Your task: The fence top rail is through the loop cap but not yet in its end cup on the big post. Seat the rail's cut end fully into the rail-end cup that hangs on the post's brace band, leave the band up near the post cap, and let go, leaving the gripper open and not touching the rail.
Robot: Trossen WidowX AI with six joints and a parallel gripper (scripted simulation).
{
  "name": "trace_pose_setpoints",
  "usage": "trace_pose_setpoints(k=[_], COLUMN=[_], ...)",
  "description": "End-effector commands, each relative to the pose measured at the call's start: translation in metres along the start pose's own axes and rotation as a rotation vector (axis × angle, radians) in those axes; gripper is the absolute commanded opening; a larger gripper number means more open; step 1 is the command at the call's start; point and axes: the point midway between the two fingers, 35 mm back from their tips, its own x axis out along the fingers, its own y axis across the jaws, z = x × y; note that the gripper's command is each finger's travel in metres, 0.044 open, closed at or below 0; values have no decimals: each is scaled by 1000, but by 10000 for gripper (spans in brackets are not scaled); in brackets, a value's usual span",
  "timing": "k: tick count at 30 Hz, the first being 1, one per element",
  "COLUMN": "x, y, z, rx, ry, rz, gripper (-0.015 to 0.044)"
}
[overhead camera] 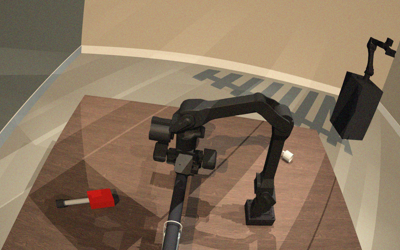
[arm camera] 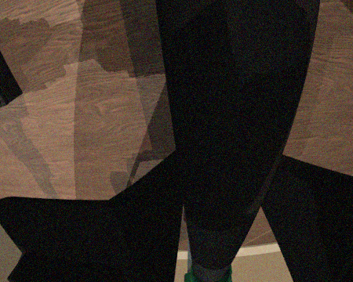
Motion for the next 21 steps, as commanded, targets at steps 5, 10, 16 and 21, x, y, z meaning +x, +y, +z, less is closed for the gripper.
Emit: trace_pose_setpoints(k=[5, 10, 16, 21], x=[0, 0, -1, -3], y=[0, 0, 0, 0], z=[-6, -8, -11, -14], rx=[0, 0, 0, 0], ry=[3, 3, 4, 4], rz=[-2, -2, -2, -2], gripper=[0, 0, 0, 0])
